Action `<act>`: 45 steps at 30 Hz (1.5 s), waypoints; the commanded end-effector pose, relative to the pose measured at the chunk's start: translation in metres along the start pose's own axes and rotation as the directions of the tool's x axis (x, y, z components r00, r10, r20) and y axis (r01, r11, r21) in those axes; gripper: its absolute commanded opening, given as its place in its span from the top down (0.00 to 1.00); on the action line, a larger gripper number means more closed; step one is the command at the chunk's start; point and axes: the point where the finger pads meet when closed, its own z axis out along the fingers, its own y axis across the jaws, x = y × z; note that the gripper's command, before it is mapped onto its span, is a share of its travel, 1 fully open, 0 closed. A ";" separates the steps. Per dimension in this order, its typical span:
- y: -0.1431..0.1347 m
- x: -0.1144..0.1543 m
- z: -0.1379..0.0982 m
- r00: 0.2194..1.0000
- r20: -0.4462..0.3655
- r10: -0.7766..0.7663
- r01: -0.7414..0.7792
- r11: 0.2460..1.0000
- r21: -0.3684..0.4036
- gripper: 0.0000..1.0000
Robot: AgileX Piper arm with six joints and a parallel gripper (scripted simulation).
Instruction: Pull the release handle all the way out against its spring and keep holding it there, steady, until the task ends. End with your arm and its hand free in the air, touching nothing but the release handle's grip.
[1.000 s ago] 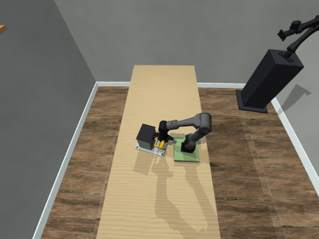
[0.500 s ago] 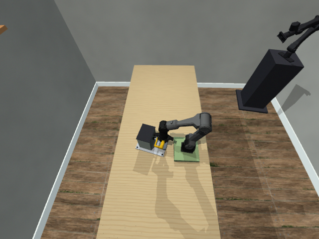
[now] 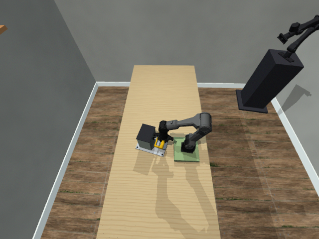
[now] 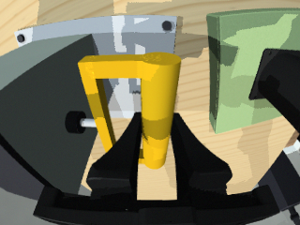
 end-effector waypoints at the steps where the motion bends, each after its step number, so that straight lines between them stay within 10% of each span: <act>1: 0.000 0.000 0.001 1.000 0.000 0.000 0.000 1.000 0.001 1.00; 45: -0.019 0.000 0.000 1.000 -0.001 0.001 -0.001 1.000 0.001 1.00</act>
